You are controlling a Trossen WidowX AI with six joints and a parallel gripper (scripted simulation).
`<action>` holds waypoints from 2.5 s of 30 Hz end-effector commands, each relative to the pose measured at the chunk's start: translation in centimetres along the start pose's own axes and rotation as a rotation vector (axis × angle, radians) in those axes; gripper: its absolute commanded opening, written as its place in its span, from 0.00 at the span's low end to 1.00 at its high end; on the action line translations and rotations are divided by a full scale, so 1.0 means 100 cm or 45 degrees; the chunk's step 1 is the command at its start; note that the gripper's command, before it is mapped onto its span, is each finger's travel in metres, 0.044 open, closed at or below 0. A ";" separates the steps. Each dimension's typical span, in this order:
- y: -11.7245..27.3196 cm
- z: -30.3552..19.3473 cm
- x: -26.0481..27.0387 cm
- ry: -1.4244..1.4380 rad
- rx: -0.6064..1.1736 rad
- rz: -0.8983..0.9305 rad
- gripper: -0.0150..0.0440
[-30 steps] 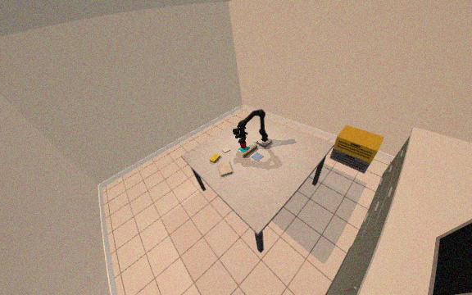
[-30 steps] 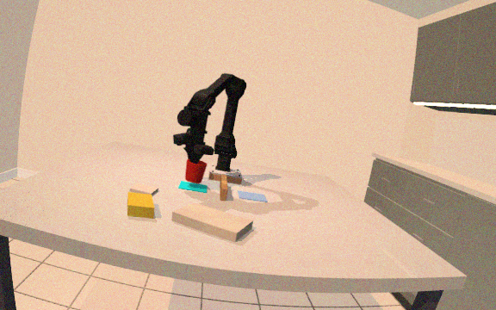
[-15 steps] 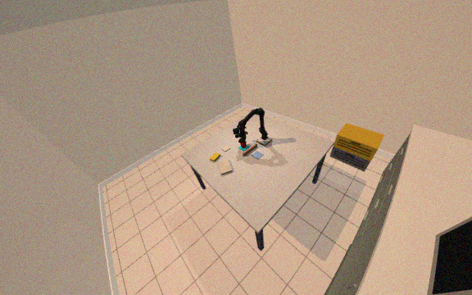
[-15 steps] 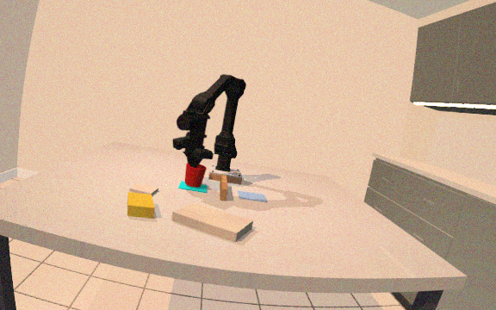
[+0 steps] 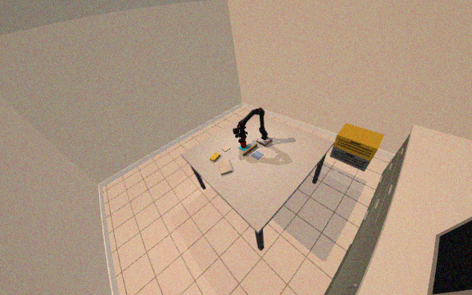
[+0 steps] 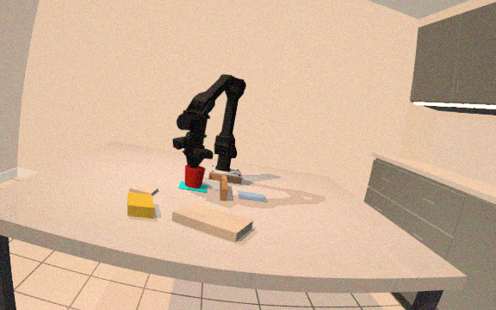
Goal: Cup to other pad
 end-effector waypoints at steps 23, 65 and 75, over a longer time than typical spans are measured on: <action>0.022 0.002 0.001 0.003 0.004 -0.001 0.47; 0.075 0.005 0.003 0.003 0.005 -0.003 1.00; 0.104 0.007 0.003 0.006 0.007 -0.002 1.00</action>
Point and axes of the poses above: the point midway between the two fingers, 35 mm back from their tips, its own y axis back along the fingers, its own x axis across the jaws, z = x × y, the point moved 9 cm from there along y, back along the fingers, and after that the axes turned 15 degrees about -y, right-handed, at the moved point
